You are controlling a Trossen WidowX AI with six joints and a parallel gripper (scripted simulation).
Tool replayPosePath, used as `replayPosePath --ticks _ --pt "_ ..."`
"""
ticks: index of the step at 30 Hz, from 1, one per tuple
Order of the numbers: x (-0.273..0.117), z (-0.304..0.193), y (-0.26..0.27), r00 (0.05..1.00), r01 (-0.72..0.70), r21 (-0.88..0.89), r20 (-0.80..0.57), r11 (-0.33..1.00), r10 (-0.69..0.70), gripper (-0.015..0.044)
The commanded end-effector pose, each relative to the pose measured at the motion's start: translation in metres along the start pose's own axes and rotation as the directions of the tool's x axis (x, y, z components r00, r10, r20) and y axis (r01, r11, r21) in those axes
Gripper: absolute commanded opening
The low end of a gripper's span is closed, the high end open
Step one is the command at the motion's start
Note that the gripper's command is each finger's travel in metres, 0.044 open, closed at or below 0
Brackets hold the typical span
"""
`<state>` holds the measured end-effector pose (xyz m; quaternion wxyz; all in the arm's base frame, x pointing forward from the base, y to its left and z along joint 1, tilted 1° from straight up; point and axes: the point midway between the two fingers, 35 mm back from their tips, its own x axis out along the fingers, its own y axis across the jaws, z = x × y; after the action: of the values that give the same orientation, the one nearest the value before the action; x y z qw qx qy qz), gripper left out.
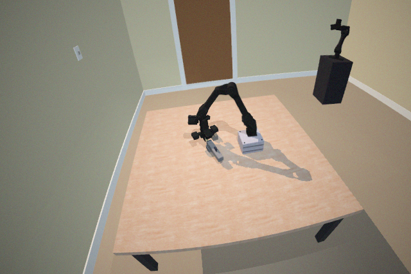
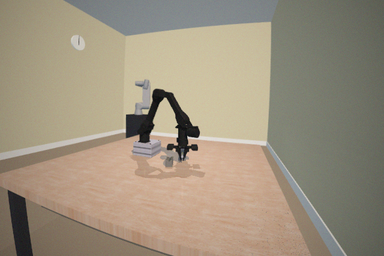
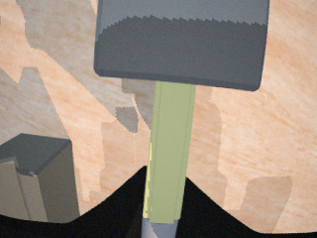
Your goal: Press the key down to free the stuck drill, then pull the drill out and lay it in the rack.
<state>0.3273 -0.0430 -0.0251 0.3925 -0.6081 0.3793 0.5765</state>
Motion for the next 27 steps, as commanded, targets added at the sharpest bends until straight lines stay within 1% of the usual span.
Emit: replayPosePath --ticks 1,27 --pt "0.000 -0.001 0.001 1.000 -0.003 0.004 0.003 1.000 0.003 0.0000" --pt "-0.002 -0.037 0.000 1.000 -0.003 0.004 0.000 1.000 0.003 0.0000"
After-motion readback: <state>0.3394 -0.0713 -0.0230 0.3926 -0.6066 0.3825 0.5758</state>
